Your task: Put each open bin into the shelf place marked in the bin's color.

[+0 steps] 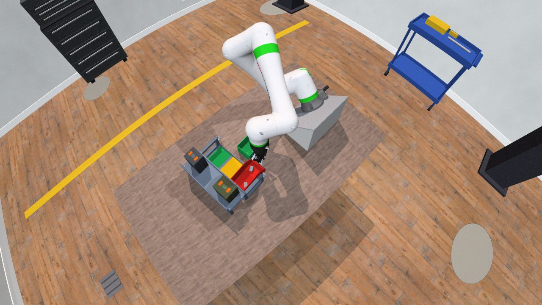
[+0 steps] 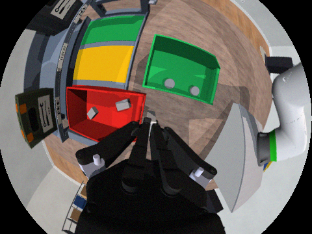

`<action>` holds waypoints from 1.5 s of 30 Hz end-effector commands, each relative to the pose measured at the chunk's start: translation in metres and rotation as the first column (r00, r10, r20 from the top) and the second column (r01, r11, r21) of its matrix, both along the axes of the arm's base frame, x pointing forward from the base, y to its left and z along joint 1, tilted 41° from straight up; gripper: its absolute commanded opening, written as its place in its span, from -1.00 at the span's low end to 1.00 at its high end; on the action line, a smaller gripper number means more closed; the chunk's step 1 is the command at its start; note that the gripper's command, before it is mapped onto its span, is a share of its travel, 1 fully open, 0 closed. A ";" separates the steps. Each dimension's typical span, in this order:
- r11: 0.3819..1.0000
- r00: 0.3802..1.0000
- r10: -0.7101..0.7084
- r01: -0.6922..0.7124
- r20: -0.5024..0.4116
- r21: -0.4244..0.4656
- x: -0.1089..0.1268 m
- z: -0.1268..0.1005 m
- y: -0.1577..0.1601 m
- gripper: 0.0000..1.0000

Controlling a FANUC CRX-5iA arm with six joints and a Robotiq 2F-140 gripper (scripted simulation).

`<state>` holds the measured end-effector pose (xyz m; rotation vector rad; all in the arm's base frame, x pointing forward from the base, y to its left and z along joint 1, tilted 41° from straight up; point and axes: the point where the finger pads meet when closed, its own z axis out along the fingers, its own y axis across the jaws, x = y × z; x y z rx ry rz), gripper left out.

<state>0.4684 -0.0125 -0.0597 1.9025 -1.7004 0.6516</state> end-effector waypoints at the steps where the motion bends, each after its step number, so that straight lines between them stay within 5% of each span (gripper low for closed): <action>1: 1.000 1.000 0.000 0.000 0.000 0.000 0.003 0.000 0.001 -1.00; 45: 1.000 1.000 0.000 0.000 0.000 0.000 0.008 0.000 0.001 -1.00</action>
